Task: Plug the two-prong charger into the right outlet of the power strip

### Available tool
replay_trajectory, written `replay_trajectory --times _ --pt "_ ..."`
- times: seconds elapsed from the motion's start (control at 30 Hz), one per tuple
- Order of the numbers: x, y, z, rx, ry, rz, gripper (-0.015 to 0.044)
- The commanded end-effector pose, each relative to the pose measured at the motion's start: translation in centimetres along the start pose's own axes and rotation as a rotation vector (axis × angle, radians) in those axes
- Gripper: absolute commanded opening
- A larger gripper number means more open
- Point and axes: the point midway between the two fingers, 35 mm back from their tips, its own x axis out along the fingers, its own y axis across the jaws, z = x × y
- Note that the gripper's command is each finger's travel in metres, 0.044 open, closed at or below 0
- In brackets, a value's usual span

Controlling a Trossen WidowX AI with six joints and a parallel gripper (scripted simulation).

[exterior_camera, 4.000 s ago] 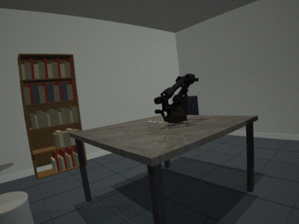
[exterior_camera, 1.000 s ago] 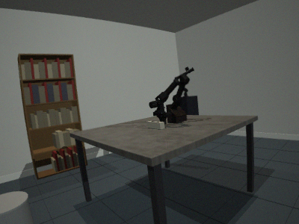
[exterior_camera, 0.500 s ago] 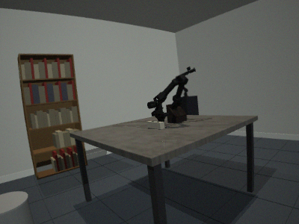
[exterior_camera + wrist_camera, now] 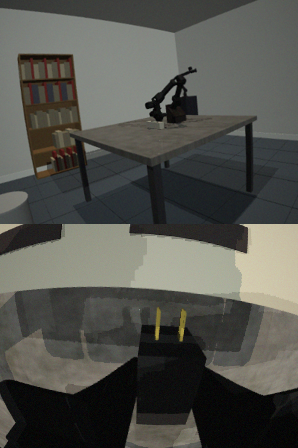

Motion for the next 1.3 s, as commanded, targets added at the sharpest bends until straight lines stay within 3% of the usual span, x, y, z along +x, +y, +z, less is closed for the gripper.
replay_trajectory --times 0.0,1.27 --pt "0.16 -0.06 0.12 0.011 0.006 0.004 0.0" --pt "0.14 -0.05 0.98 0.011 0.005 0.004 0.0"
